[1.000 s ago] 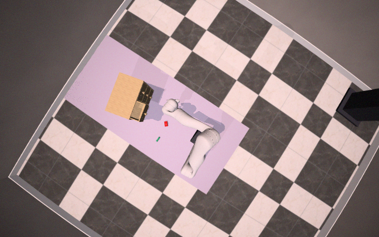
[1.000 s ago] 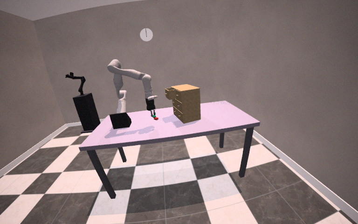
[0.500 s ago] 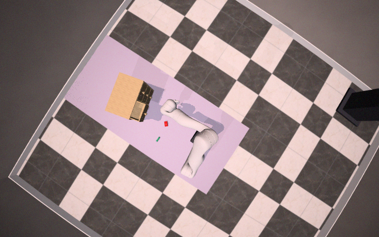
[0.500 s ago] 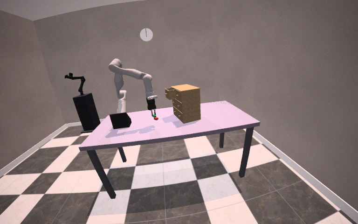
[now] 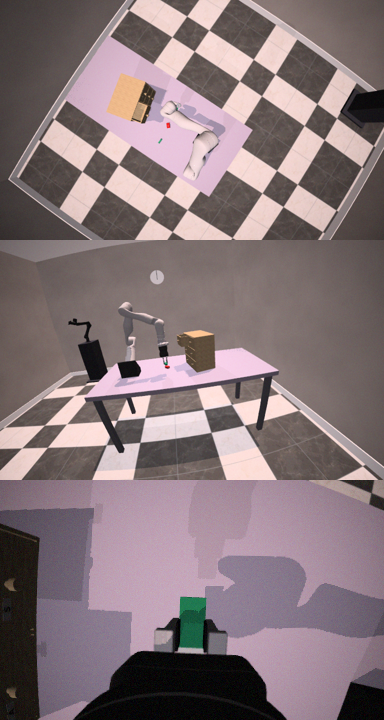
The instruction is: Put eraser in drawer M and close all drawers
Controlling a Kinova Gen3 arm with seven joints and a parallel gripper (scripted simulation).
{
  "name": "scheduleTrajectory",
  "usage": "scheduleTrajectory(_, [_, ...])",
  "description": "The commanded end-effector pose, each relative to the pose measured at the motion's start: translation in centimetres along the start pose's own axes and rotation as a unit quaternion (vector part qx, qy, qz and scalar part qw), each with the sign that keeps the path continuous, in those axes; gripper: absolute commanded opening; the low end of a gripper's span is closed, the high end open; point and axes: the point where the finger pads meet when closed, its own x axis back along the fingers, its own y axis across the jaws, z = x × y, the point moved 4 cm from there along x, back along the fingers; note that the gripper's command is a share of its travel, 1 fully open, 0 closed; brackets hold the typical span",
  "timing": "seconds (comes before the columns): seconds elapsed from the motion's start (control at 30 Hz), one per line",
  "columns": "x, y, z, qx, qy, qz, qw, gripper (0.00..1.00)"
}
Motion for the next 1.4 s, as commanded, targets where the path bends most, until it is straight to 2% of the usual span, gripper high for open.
scheduleTrajectory(0.0, [-0.1,-0.4,-0.5,-0.022,0.001,-0.001,1.0,0.45])
scheduleTrajectory(0.63, [-0.1,-1.5,-1.8,-0.165,0.001,0.0,0.986,0.45])
scheduleTrajectory(1.0, [-0.1,-2.1,-2.6,-0.245,0.001,0.0,0.97,0.45])
scheduleTrajectory(1.37, [0.0,-2.9,-3.6,-0.34,0.001,0.0,0.94,0.45])
